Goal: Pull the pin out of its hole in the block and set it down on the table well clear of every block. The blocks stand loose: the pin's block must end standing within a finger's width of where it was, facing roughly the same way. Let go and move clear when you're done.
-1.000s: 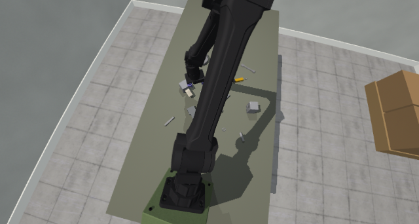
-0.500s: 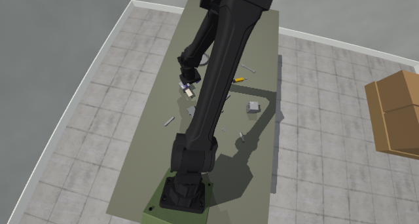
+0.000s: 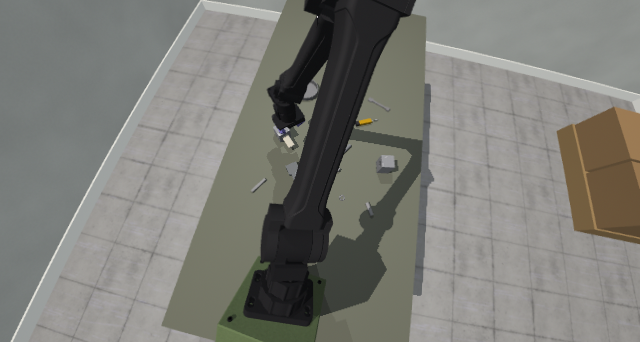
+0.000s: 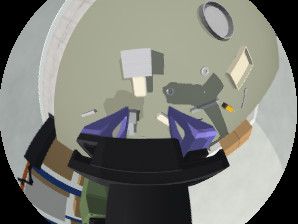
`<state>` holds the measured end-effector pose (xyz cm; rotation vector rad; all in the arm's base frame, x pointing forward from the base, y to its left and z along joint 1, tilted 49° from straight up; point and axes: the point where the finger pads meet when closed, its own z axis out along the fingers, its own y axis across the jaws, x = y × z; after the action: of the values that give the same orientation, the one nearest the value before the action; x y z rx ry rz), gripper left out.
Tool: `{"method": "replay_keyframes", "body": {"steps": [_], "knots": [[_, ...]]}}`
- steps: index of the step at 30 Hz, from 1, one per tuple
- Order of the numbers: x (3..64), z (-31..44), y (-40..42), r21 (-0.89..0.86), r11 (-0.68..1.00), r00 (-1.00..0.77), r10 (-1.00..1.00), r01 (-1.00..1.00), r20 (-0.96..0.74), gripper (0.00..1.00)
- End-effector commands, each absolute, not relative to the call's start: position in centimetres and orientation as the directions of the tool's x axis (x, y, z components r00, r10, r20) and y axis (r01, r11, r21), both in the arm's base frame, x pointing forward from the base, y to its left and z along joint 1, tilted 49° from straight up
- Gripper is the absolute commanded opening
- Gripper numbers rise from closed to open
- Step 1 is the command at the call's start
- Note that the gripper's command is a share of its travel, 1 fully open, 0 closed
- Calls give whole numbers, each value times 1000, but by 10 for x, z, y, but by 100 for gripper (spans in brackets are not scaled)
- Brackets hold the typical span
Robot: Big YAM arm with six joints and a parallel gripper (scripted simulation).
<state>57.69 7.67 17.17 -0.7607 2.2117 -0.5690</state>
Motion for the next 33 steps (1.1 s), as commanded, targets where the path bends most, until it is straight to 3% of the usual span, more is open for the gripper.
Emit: {"method": "replay_keyframes", "body": {"steps": [1, 33], "knots": [[576, 159, 90, -596, 704, -551, -694, -387, -462, 60], [574, 137, 105, -595, 676, -538, -724, -434, -430, 60]]}}
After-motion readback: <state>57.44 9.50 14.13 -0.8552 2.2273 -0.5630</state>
